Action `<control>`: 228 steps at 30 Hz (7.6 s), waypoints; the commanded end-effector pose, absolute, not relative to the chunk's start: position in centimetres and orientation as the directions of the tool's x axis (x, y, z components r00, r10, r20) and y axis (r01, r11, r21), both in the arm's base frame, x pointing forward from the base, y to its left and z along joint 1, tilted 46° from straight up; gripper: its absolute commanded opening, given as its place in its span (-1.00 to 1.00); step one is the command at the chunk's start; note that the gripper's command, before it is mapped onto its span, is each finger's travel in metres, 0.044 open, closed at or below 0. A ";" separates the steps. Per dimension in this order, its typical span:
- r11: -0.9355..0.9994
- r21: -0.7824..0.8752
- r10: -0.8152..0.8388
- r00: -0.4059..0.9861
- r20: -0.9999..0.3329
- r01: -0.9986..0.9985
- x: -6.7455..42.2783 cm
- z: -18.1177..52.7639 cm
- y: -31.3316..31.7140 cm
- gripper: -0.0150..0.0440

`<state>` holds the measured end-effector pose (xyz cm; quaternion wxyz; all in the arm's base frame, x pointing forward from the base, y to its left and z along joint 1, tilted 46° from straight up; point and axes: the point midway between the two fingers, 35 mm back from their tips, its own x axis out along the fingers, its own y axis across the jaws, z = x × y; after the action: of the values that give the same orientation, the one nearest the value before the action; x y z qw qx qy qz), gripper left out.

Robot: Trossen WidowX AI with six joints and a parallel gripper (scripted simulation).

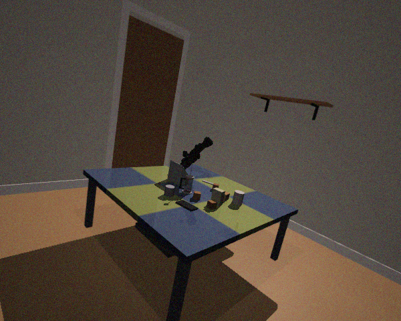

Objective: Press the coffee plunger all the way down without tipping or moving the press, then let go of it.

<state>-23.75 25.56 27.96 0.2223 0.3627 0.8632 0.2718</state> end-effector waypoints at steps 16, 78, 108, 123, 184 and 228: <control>0.397 0.843 0.885 -0.396 -0.246 0.363 -14.1 27.7 31.3 1.00; 0.721 0.607 0.306 0.633 -0.711 0.334 29.4 13.6 -7.9 1.00; 0.591 0.666 0.015 0.819 -0.574 0.455 14.3 8.6 -21.0 1.00; 0.593 0.664 0.016 0.818 -0.576 0.456 15.2 7.1 -20.1 1.00; 0.594 0.664 0.016 0.818 -0.575 0.454 18.4 3.3 -18.8 -0.08; 0.592 0.666 0.014 0.820 -0.572 0.454 20.4 -2.2 -14.6 -0.08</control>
<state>20.67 -16.90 -0.47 0.8683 0.4083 0.2467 -0.1362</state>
